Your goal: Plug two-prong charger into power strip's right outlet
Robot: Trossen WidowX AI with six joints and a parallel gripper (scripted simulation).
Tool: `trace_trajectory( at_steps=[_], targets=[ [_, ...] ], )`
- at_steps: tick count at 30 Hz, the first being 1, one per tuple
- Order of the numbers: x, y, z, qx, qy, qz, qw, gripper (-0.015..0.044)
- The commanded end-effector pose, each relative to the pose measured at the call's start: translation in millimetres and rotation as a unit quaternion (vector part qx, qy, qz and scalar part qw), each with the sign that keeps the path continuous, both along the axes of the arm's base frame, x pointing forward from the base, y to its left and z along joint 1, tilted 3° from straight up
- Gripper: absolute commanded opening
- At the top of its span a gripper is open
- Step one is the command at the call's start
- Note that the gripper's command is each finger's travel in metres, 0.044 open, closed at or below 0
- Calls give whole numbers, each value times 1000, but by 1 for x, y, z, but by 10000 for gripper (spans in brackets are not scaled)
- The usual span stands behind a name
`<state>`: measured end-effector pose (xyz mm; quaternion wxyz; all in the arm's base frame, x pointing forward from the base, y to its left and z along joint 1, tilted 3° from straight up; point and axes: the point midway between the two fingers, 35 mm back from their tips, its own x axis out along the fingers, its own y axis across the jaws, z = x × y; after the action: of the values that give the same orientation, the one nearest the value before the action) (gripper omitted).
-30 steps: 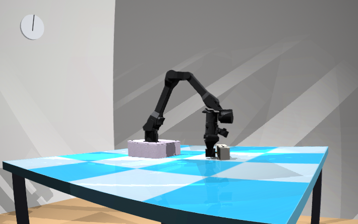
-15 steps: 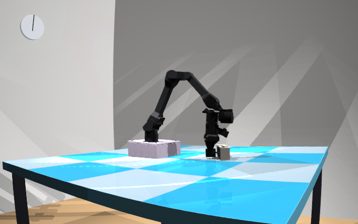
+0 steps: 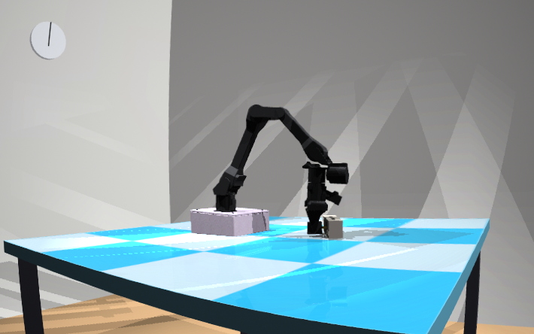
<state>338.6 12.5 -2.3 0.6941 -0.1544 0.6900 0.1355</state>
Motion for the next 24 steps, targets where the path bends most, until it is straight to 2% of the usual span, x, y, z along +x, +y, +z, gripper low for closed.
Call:
trace_trajectory(
  at_steps=[1, 24],
  targets=[
    [1, 1, 1, 2, 0, -2, 1000, 0],
    [7, 4, 2, 2, -1, -2, 1000, 0]
  ],
)
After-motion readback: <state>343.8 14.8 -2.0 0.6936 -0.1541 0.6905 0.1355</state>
